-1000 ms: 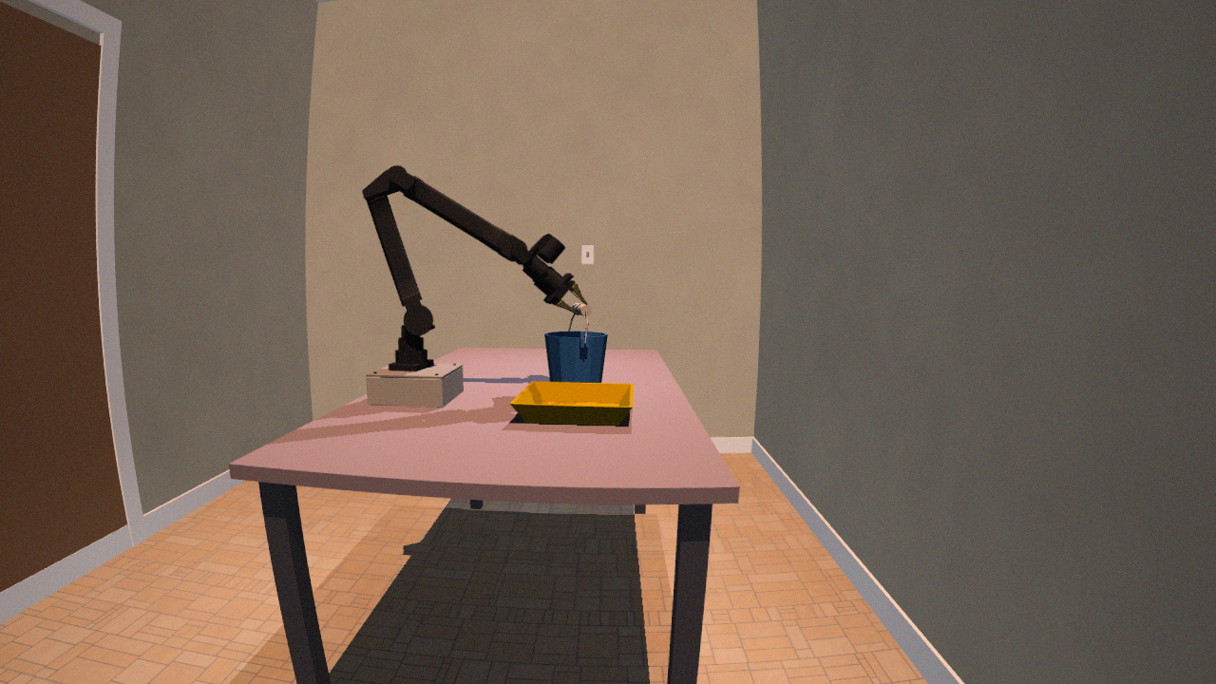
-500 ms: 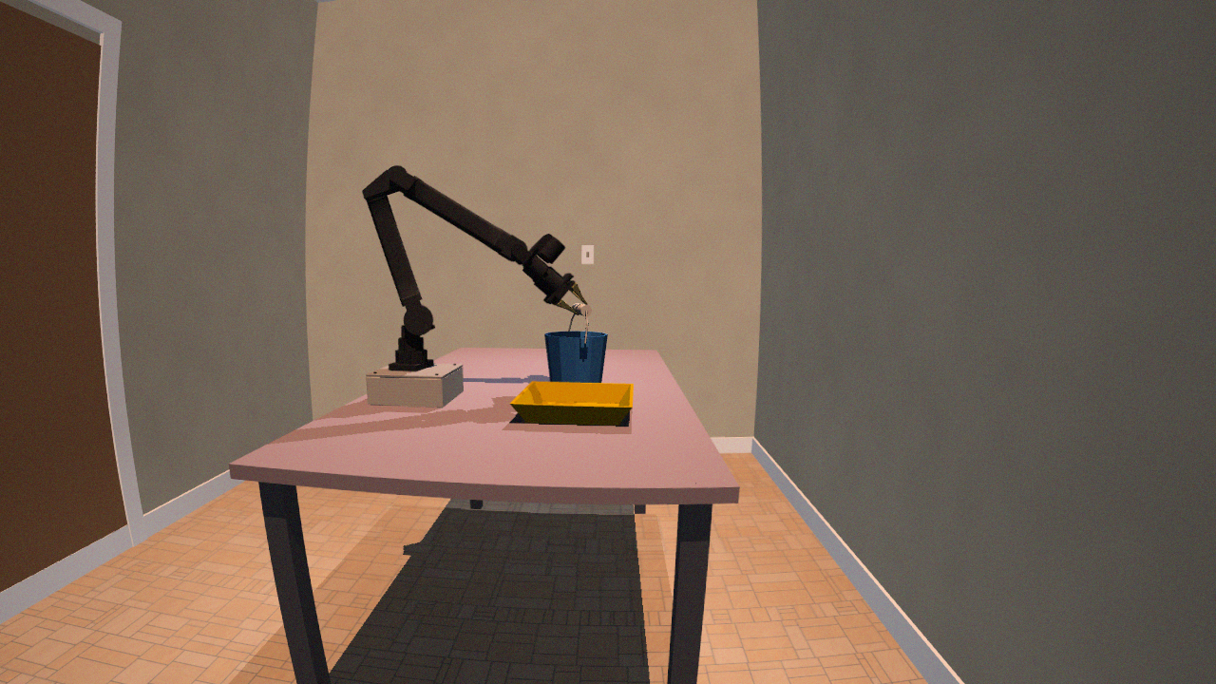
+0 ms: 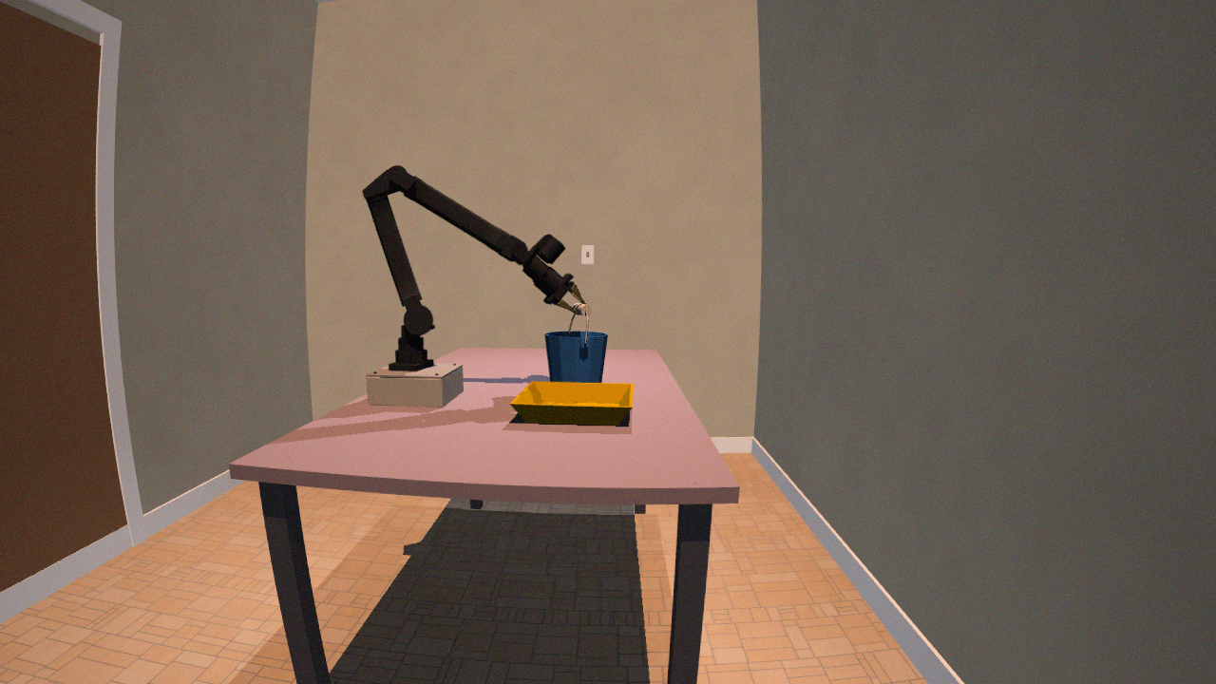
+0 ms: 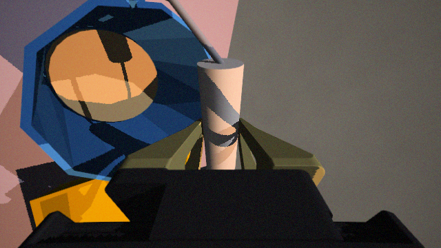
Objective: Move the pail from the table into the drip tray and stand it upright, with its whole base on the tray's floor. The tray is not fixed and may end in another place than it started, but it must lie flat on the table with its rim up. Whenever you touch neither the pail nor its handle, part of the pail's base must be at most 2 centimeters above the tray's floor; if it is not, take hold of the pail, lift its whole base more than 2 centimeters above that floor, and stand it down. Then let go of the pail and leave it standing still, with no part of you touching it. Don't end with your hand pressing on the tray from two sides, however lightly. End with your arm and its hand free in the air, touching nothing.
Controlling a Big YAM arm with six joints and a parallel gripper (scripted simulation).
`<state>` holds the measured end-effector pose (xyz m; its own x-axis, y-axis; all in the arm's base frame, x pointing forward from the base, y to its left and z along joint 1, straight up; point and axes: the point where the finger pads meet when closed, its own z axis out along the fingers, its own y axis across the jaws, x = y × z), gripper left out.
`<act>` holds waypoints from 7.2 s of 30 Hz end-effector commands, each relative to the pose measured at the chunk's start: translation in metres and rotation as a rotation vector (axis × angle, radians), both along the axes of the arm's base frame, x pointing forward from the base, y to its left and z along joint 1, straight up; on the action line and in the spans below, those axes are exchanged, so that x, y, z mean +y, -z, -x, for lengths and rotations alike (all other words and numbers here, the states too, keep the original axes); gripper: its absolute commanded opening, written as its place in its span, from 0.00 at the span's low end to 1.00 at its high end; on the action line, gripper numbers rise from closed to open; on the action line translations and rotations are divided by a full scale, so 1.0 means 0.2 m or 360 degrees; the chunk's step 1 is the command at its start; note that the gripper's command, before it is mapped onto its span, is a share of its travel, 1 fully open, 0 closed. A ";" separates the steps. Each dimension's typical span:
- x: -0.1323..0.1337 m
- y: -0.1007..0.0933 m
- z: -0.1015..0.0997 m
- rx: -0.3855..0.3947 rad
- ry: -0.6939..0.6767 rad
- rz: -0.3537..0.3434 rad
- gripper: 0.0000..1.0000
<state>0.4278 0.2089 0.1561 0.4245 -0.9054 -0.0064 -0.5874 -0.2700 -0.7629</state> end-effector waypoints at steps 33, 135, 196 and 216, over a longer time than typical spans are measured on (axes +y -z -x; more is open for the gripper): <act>0.02 -0.16 -0.06 -0.0098 0.0005 -0.0058 0.21; 0.02 -0.73 -0.06 -0.0572 0.0009 -0.0271 0.21; -0.41 -0.72 -0.22 -0.0590 0.0192 -0.0210 0.21; -0.59 -0.71 -0.26 -0.0591 0.0307 -0.0190 0.21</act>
